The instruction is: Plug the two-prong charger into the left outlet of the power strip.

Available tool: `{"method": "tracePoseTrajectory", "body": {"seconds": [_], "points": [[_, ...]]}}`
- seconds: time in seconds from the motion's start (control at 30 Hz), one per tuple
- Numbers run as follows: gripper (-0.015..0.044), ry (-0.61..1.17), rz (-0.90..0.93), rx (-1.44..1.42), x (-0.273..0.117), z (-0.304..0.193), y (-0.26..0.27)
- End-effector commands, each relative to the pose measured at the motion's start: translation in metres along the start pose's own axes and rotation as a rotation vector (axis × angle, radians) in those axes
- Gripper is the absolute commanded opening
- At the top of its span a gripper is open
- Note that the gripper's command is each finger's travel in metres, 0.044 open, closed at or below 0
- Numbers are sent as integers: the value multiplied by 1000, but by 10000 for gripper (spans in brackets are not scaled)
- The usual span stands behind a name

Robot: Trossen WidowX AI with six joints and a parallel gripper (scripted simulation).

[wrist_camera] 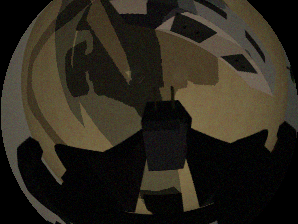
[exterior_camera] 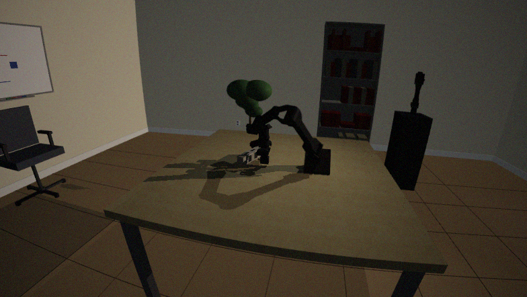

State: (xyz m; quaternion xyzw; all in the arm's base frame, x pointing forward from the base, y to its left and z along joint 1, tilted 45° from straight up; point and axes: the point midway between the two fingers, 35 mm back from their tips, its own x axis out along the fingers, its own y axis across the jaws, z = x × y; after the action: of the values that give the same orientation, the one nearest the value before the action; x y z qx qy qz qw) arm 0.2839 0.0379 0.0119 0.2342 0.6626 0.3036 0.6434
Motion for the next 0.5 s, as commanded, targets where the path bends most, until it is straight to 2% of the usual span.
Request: {"method": "tracePoseTrajectory", "body": {"seconds": [0.0, 0.47], "points": [[0, 0, 8, 60, 2, 1, 2], [0, 10, 19, 256, 7, 1, 6]]}}
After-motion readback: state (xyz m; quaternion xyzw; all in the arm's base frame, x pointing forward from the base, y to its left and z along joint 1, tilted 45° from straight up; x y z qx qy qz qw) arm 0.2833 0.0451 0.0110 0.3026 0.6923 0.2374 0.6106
